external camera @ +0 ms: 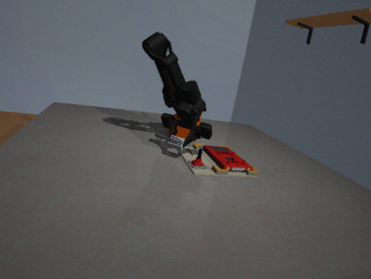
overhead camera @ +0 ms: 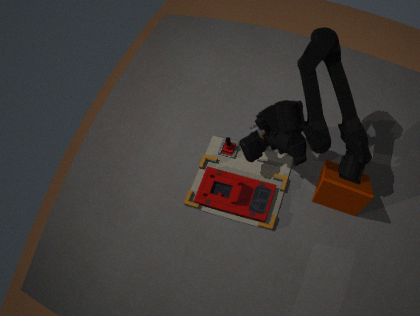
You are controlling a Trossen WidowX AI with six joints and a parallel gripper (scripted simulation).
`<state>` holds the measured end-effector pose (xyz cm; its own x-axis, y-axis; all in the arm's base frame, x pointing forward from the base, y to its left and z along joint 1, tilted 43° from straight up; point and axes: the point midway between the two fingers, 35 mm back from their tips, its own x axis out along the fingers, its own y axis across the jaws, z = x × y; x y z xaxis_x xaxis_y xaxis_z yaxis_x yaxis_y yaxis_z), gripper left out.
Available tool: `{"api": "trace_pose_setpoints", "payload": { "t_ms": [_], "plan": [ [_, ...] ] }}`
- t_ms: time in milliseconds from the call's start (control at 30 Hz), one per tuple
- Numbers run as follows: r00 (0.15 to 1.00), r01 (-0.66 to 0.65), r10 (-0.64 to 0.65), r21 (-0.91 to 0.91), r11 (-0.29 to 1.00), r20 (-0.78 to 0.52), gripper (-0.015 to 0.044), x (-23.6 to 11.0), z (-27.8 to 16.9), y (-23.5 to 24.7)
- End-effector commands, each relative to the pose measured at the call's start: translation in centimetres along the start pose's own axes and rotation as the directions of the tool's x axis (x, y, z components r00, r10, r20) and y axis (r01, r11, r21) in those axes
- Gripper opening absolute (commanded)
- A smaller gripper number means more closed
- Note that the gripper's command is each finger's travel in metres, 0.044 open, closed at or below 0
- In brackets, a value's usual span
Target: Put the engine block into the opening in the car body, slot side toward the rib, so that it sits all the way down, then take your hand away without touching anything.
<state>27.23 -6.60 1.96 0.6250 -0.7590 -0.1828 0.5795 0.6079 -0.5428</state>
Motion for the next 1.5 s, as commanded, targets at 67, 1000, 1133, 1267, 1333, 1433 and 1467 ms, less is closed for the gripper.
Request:
{"api": "trace_pose_setpoints", "payload": {
  "t_ms": [67,1000,1133,1267,1333,1433,1467],
  "plan": [
    [1.0,-0.006,0.006,0.007,1.0,-0.022,0.0,0.8,-0.8,0.1],
    [0.998,-0.001,0.001,0.004,1.0,-0.063,0.0341,2.1,-2.1,-0.1],
    [0.998,-0.001,0.001,0.004,1.0,-0.063,0.044,2.1,-2.1,-0.1],
    [0.998,-0.001,0.001,0.004,1.0,-0.063,0.044,2.1,-2.1,-0.1],
    [0.998,-0.001,0.001,0.005,1.0,-0.063,0.044,2.1,-2.1,0.0],
    [0.998,-0.001,0.001,0.005,1.0,-0.063,0.044,2.1,-2.1,0.0],
    [0.998,-0.001,0.001,0.005,1.0,-0.063,0.044,2.1,-2.1,0.0]
  ]
}}
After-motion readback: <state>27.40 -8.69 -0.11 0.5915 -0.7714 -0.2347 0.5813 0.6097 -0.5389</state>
